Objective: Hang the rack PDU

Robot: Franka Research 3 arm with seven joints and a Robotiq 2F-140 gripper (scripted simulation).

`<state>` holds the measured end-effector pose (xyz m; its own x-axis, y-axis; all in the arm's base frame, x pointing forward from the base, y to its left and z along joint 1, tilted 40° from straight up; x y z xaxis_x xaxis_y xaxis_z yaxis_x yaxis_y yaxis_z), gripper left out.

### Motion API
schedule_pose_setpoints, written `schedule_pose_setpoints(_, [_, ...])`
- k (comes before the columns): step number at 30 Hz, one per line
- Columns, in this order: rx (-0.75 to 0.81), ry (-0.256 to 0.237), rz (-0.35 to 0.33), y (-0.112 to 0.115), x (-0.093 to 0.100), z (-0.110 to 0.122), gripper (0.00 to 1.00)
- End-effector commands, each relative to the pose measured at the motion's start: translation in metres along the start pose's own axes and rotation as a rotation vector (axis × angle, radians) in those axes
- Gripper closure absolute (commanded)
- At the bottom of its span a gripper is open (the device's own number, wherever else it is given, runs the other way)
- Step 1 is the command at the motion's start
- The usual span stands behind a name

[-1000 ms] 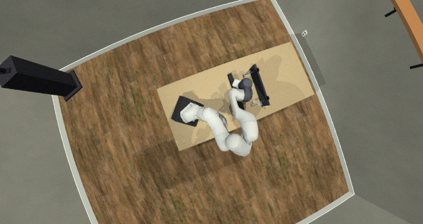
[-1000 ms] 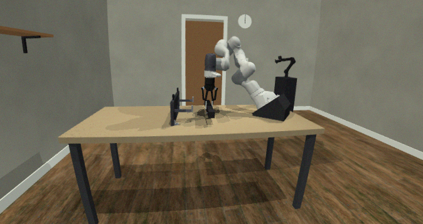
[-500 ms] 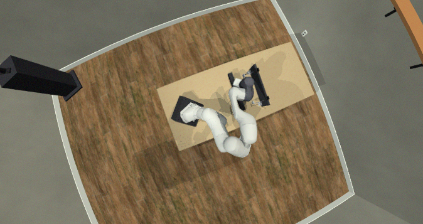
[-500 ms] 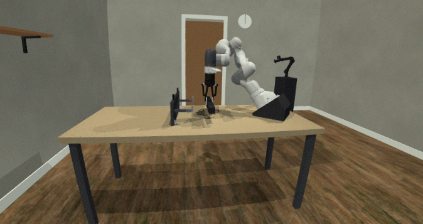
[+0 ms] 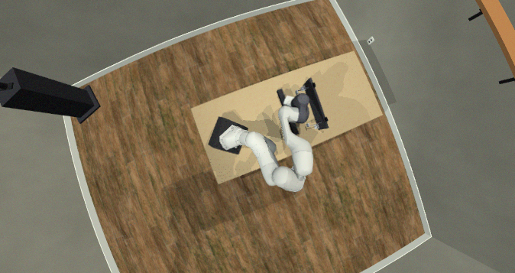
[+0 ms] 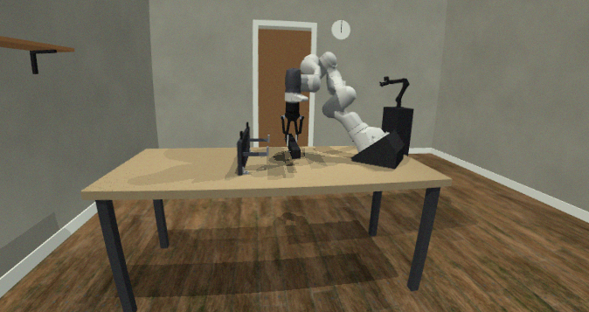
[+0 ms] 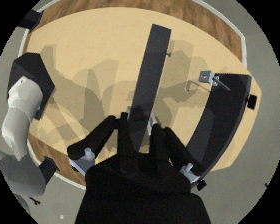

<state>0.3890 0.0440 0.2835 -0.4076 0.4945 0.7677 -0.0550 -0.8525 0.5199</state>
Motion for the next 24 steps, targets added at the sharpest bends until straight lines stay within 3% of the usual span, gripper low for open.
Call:
schedule_pose_setpoints(1, [0.007, 0.004, 0.004, -0.001, 0.003, 0.002, 1.0])
schedule_pose_setpoints(10, [-0.036, 0.007, 0.009, 0.001, 0.003, 0.006, 1.0])
schedule_pose_setpoints(24, [-0.036, 0.007, 0.009, 0.02, 0.005, 0.053, 1.0])
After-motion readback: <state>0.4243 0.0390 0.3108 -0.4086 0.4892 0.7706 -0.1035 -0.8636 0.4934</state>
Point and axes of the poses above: the point where the finger pads meet when closed, its own x axis back along the fingers, its own z axis across the jaws, y = z × x, the point moved 3 cm from there along x, back along the fingers, and after that the axes turned 14 degrees about x, right-handed, at the moved point
